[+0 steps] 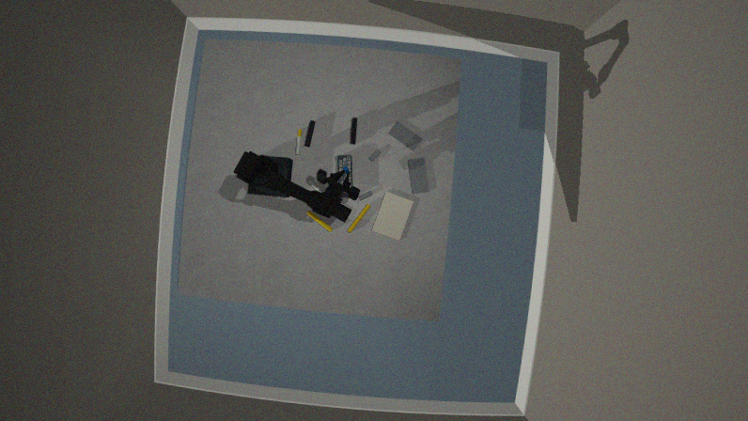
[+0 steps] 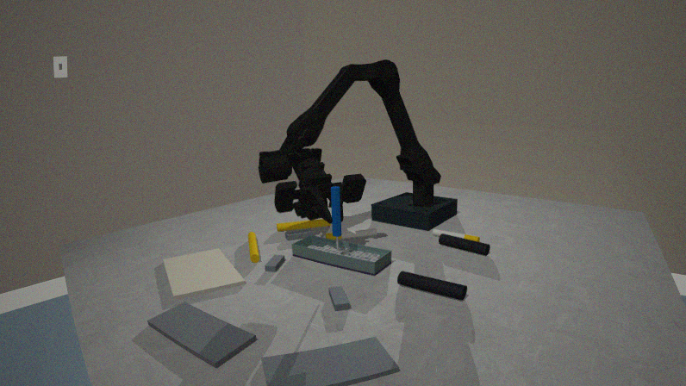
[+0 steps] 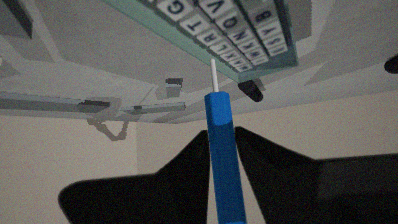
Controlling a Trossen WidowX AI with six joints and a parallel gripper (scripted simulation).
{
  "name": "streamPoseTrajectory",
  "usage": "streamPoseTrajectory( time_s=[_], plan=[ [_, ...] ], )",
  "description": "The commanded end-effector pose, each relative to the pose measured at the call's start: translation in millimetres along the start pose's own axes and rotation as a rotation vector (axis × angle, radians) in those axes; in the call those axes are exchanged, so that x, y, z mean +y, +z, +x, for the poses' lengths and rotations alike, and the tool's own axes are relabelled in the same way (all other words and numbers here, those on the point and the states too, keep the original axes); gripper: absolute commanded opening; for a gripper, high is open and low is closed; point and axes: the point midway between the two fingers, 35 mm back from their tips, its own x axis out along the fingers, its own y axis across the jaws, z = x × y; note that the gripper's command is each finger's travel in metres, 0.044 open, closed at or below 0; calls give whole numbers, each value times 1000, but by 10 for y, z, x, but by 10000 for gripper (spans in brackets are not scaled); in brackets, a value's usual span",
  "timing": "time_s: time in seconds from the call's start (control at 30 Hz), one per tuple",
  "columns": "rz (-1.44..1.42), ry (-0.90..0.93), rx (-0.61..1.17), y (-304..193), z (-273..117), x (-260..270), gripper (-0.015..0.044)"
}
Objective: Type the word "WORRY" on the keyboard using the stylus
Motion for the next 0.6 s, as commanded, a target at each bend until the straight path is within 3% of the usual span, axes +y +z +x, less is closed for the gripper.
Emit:
streamPoseTrajectory(
  time_s=[0.0,0.57],
  plan=[
    [8,-2,2,32,19,-12,81],
    [8,-2,2,95,55,-13,81]
  ],
)
